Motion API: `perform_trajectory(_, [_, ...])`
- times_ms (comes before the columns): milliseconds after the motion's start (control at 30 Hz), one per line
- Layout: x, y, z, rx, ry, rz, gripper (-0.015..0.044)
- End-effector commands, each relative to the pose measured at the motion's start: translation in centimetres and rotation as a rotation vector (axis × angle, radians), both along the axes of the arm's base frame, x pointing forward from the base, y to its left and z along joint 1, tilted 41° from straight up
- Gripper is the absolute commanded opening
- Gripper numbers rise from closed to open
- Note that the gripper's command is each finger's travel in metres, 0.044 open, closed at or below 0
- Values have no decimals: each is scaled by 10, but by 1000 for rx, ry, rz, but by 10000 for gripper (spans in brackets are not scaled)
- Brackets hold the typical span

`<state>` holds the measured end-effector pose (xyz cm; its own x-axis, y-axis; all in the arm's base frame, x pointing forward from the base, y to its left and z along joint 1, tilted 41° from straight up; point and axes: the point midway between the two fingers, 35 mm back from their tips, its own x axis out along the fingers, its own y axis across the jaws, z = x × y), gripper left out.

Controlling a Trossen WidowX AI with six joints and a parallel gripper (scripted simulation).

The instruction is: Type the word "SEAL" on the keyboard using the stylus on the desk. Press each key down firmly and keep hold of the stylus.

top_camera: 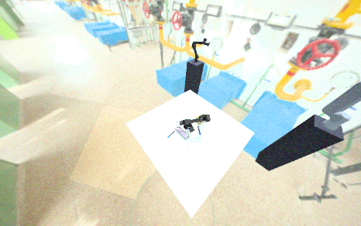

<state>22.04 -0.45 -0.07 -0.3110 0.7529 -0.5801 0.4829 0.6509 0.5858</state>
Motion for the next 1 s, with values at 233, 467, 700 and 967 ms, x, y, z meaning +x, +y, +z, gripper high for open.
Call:
perform_trajectory(233, [18,-15,-30,-122,-225,-148,0])
perform_trajectory(467, [31,-26,-42,-190,-365,-237,0])
perform_trajectory(700, [44,-37,-47,-249,-508,-323,0])
perform_trajectory(967, [57,-51,-45,-309,-672,-416,0])
